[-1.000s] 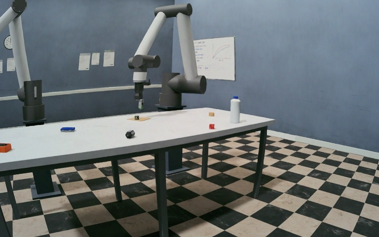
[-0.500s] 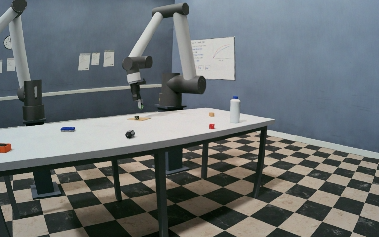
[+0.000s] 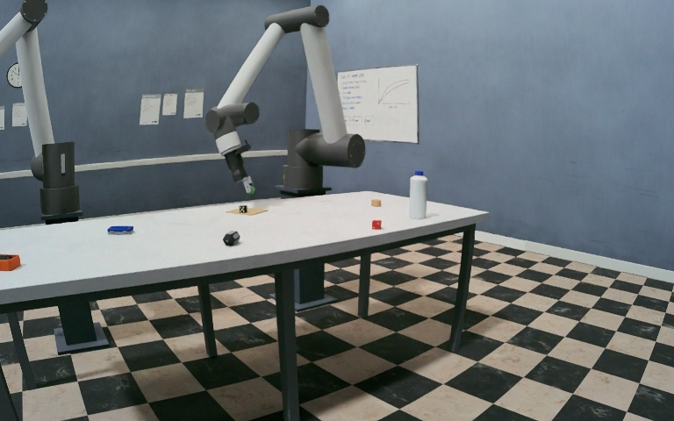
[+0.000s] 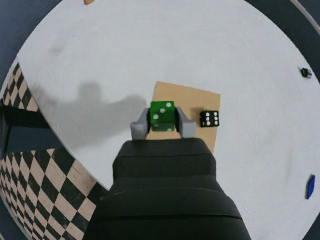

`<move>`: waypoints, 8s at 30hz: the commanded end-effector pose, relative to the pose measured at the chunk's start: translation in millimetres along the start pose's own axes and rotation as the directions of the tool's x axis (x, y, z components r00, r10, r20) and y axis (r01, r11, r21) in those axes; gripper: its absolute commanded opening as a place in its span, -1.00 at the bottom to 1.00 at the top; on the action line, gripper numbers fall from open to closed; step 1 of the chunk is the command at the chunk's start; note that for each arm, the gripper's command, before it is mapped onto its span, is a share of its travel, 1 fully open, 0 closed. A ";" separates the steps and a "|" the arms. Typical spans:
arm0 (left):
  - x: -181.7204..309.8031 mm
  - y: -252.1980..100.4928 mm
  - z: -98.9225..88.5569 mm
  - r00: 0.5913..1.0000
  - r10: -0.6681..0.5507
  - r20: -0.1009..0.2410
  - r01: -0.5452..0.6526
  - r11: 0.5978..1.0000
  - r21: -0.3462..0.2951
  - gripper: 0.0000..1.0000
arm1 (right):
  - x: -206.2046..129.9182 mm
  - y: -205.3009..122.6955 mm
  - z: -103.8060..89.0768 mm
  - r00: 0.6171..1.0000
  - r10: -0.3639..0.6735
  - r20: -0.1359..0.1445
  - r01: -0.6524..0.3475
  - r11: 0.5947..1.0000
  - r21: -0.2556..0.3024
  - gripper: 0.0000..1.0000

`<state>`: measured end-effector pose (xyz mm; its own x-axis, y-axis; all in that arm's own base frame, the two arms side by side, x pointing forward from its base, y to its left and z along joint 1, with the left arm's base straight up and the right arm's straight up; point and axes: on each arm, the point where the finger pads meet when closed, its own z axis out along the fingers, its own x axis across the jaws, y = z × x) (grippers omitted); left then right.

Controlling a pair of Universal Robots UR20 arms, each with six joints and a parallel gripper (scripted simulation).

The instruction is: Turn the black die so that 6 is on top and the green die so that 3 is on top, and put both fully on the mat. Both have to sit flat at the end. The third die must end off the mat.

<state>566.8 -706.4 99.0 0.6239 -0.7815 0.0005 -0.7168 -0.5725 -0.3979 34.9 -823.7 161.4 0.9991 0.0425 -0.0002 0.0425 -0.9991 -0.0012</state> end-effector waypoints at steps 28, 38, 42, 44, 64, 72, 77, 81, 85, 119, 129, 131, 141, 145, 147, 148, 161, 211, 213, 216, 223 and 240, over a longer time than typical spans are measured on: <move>0.4 3.0 0.8 1.000 -0.004 0.002 0.003 0.930 0.367 0.14 | 0.1 0.5 -0.6 1.000 0.000 0.000 0.000 1.000 -0.001 1.00; 0.4 3.4 1.7 1.000 -0.004 0.002 0.003 0.930 0.367 0.14 | 0.1 0.5 -0.6 1.000 0.000 0.000 0.000 1.000 -0.001 1.00; 0.4 3.9 2.9 1.000 -0.004 0.002 0.003 0.930 0.367 0.14 | 0.1 0.5 -0.6 1.000 0.000 0.000 0.000 1.000 -0.001 1.00; 0.4 4.2 3.5 1.000 -0.004 0.002 0.003 0.930 0.367 0.14 | 0.1 0.5 -0.6 1.000 0.000 0.000 0.000 1.000 -0.001 1.00; 0.4 13.7 25.6 1.000 -0.004 0.002 0.003 0.930 0.367 0.14 | 0.1 0.5 -0.6 1.000 0.000 0.000 0.000 1.000 -0.001 1.00; 0.4 19.5 38.8 1.000 -0.004 0.002 0.003 0.930 0.367 0.14 | 0.1 0.5 -0.6 1.000 0.000 0.000 0.000 1.000 -0.001 1.00; 0.4 21.4 43.3 1.000 -0.004 0.002 0.003 0.930 0.367 0.14 | 0.1 0.5 -0.6 1.000 0.000 0.000 0.000 1.000 -0.001 1.00; 0.4 23.8 48.7 1.000 -0.004 0.002 0.003 0.930 0.367 0.14 | 0.1 0.5 -0.6 1.000 0.000 0.000 0.000 1.000 -0.001 1.00; 0.4 25.7 53.1 1.000 -0.004 0.002 0.003 0.930 0.367 0.14 | 0.1 0.5 -0.6 1.000 0.000 0.000 0.000 1.000 -0.001 1.00; 0.4 28.4 59.5 1.000 -0.004 0.002 0.003 0.930 0.367 0.14 | 0.1 0.5 -0.6 1.000 0.000 0.000 0.000 1.000 -0.001 1.00; 0.4 28.6 59.9 1.000 -0.004 0.002 0.003 0.930 0.367 0.14 | 0.1 0.5 -0.6 1.000 0.000 0.000 0.000 1.000 -0.001 1.00; 0.4 28.8 60.4 1.000 -0.004 0.002 0.003 0.930 0.367 0.14 | 0.1 0.5 -0.6 1.000 0.000 0.000 0.000 1.000 -0.001 1.00; 0.4 30.2 63.5 1.000 -0.004 0.002 0.003 0.930 0.367 0.14 | 0.1 0.5 -0.6 1.000 0.000 0.000 0.000 1.000 -0.001 1.00; 0.3 30.3 63.8 1.000 -0.004 0.002 0.003 0.930 0.367 0.14 | 0.1 0.5 -0.6 1.000 0.000 0.000 0.000 1.000 -0.001 1.00; 0.3 30.4 63.9 1.000 -0.004 0.002 0.003 0.930 0.367 0.14 | 0.1 0.5 -0.6 1.000 0.000 0.000 0.000 1.000 -0.001 1.00; 0.3 30.4 63.9 1.000 -0.004 0.002 0.003 0.930 0.367 0.14 | 0.1 0.5 -0.6 1.000 0.000 0.000 0.000 1.000 -0.001 1.00; 0.3 30.4 63.9 1.000 -0.004 0.002 0.003 0.930 0.367 0.14 | 0.1 0.5 -0.6 1.000 0.000 0.000 0.000 1.000 -0.001 1.00; 0.3 30.4 63.9 1.000 -0.004 0.002 0.003 0.930 0.367 1.00 | 0.1 0.5 -0.6 1.000 0.000 0.000 0.000 1.000 -0.001 1.00; 0.3 30.4 63.9 1.000 -0.004 0.002 0.003 0.930 0.367 1.00 | 0.1 0.5 -0.6 1.000 0.000 0.000 0.000 1.000 -0.001 1.00; 0.3 30.4 63.9 1.000 -0.004 0.002 0.003 0.930 0.367 1.00 | 0.1 0.5 -0.6 1.000 0.000 0.000 0.000 1.000 -0.001 1.00; 0.3 29.4 61.8 1.000 -0.004 0.002 0.003 0.930 0.367 1.00 | 0.1 0.5 -0.6 1.000 0.000 0.000 0.000 1.000 -0.001 1.00; 0.4 12.7 23.1 1.000 -0.004 0.002 0.003 0.930 0.367 1.00 | 0.1 0.5 -0.6 1.000 0.000 0.000 0.000 1.000 -0.001 1.00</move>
<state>565.0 -707.7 55.7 0.6273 -0.7787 -0.0011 -0.5510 -0.4428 -0.7073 34.9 -823.7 161.4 0.9991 0.0425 -0.0002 0.0425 -0.9991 -0.0012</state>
